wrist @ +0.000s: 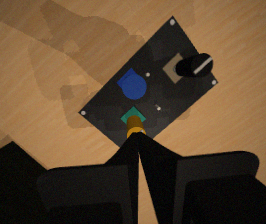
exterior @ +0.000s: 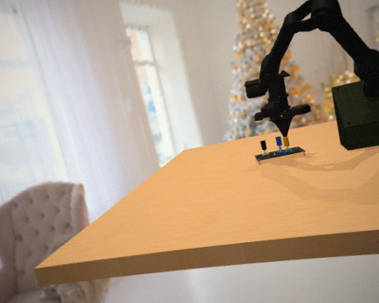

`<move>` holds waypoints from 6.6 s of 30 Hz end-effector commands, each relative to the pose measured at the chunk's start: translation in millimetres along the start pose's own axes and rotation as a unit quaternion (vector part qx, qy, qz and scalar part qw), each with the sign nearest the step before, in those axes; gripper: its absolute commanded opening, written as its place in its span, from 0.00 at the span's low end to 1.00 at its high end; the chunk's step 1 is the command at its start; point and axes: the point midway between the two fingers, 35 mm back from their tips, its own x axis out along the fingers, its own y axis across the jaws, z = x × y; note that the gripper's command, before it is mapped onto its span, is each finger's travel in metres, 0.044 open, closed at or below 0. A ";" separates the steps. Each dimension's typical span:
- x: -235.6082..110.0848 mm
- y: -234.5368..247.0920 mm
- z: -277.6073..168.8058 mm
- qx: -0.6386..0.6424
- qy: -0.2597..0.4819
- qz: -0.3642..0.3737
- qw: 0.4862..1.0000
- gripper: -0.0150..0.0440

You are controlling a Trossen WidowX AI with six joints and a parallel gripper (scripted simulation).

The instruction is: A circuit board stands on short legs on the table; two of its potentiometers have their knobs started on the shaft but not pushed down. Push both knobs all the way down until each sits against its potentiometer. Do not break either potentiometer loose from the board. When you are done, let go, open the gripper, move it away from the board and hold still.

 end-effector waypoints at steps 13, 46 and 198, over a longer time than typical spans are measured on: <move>4.5 0.2 1.5 -0.004 0.000 0.003 1.000 0.25; 6.6 0.3 1.5 -0.004 0.000 0.003 1.000 0.25; -11.4 -53.7 61.2 0.619 0.000 0.002 0.785 0.25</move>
